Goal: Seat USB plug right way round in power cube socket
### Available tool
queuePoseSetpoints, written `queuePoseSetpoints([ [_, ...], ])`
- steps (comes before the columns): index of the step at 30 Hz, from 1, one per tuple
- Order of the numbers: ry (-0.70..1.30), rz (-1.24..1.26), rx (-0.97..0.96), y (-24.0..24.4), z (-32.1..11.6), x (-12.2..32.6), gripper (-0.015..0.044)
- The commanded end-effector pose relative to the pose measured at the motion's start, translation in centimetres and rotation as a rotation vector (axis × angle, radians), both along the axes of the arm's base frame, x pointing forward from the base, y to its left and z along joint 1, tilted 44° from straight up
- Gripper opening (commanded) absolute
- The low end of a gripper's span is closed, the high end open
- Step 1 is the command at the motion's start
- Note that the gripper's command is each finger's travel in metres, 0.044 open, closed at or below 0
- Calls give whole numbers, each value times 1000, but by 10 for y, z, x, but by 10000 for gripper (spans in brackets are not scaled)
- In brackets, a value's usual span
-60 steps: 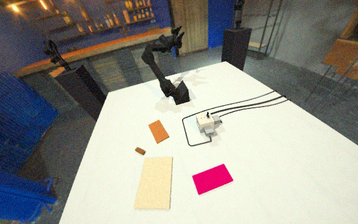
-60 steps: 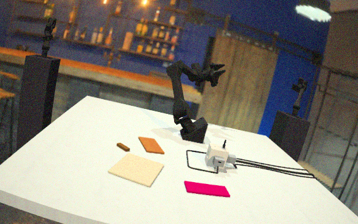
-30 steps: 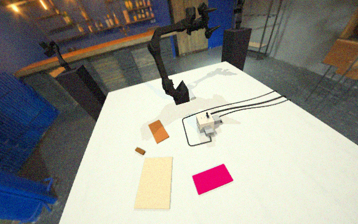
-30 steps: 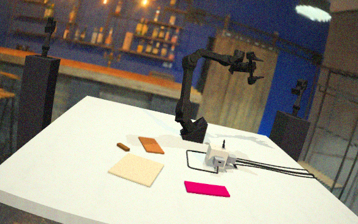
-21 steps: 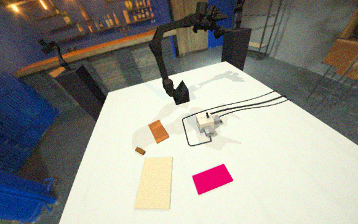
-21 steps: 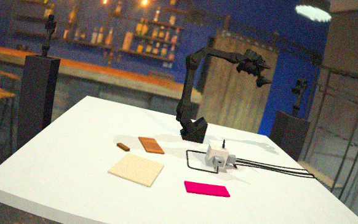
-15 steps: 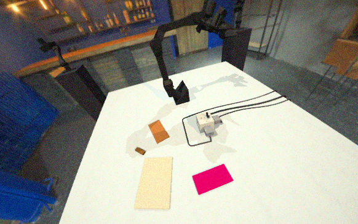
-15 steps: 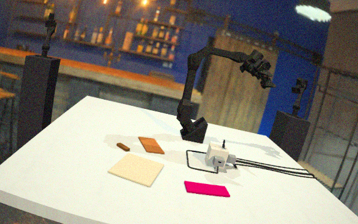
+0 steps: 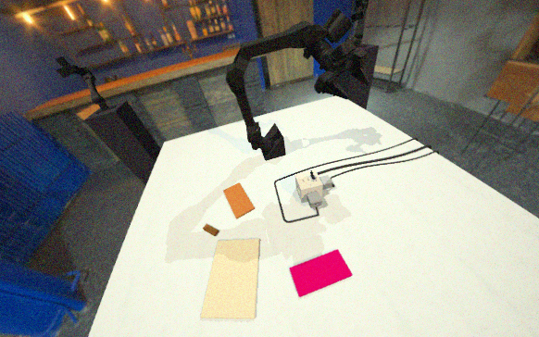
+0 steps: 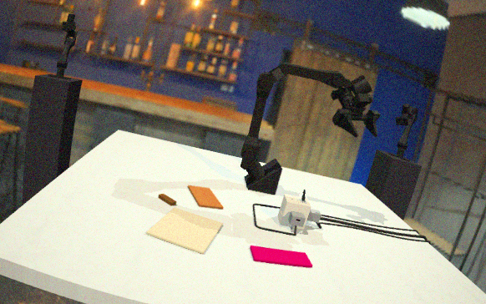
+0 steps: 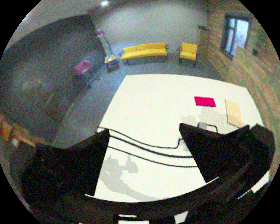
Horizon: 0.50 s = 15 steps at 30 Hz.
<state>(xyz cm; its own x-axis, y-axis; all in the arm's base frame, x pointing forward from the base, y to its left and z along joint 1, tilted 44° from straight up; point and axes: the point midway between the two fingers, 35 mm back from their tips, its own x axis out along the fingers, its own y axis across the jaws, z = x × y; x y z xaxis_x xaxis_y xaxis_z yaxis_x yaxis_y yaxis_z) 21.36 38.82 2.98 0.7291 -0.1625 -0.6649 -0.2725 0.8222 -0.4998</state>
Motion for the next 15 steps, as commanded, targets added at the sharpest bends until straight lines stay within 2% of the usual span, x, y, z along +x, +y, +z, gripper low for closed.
queuePoseSetpoints([
  [1,12,-461,181,-57,-6,43,440],
  [7,-33,-853,304,-109,-8,70,440],
  [15,-213,-1410,442,-180,-5,91,440],
])
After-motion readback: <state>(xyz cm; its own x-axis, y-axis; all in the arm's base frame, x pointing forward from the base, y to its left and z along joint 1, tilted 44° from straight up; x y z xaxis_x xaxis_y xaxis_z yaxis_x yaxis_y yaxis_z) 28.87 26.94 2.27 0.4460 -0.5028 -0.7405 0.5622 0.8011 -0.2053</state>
